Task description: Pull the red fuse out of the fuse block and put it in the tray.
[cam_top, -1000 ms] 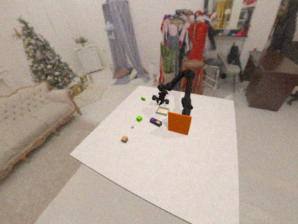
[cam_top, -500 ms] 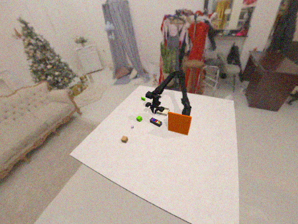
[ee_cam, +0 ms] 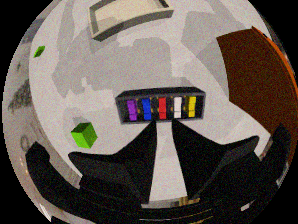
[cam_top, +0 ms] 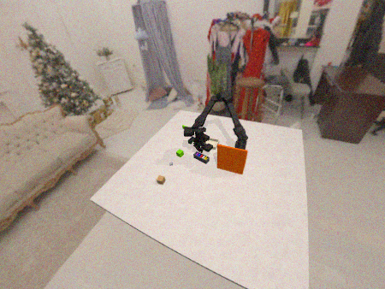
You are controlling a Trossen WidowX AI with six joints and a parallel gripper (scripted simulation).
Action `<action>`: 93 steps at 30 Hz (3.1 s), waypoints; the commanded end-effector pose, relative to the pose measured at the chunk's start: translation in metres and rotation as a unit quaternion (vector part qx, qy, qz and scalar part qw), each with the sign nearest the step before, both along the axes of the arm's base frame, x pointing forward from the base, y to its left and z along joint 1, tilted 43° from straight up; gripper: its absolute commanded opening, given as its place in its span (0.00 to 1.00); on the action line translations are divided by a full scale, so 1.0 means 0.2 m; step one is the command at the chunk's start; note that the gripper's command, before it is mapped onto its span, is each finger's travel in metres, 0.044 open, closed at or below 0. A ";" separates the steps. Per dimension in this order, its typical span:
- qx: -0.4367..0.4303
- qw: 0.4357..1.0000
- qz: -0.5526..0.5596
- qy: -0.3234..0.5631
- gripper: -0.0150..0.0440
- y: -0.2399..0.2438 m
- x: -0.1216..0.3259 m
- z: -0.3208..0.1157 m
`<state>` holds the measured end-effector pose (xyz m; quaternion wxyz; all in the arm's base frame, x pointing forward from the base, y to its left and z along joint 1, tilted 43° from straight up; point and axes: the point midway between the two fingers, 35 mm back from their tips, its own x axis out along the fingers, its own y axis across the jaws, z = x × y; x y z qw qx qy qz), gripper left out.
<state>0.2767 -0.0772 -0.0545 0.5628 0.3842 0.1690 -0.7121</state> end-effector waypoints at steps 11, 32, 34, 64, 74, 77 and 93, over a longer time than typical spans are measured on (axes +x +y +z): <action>-0.004 1.000 -0.004 0.000 0.38 -0.04 -0.01 -0.04; -0.005 1.000 -0.004 0.001 0.38 -0.11 -0.02 -0.11; -0.005 1.000 -0.004 0.001 0.38 -0.11 -0.02 -0.11; -0.003 1.000 -0.006 -0.001 0.26 -0.14 -0.02 -0.15; -0.003 1.000 -0.006 -0.001 0.25 -0.13 -0.02 -0.13; -0.003 1.000 -0.006 -0.001 0.25 -0.12 -0.02 -0.13; -0.003 1.000 -0.005 -0.001 0.25 -0.10 -0.01 -0.10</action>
